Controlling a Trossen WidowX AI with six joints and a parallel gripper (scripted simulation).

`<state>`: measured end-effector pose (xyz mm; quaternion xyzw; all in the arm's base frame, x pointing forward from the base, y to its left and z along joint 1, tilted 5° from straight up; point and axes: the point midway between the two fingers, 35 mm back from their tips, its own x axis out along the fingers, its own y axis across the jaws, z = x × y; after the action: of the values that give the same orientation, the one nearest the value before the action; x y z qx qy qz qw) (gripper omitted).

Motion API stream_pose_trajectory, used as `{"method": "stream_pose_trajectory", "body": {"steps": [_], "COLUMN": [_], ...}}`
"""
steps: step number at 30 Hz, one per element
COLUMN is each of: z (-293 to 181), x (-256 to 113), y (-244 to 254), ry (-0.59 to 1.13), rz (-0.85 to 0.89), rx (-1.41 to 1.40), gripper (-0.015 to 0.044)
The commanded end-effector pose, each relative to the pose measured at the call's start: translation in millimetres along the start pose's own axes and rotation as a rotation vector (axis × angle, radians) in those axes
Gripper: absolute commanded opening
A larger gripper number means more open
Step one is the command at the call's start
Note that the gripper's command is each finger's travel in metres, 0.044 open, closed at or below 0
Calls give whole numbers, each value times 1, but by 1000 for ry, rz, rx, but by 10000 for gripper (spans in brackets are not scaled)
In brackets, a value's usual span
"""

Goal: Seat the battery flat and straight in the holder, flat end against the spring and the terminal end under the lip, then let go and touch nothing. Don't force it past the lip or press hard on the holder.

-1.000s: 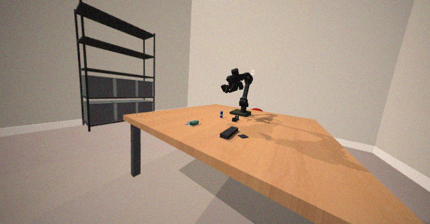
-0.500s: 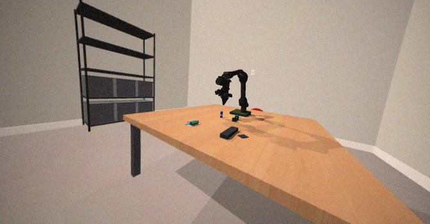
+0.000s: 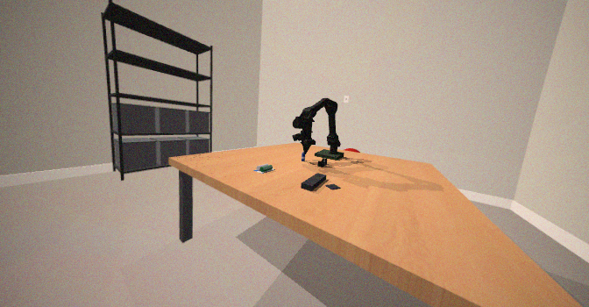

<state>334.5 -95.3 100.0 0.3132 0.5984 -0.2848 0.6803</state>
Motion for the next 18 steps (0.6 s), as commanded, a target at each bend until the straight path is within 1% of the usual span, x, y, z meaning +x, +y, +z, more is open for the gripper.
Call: {"method": "stream_pose_trajectory", "body": {"steps": [1,18], "z": [-3,-1], "x": [18,18], "y": [-2,-27], "ry": [4,4], "rz": [-5,-8], "rx": [5,5], "gripper": [0,0]}}
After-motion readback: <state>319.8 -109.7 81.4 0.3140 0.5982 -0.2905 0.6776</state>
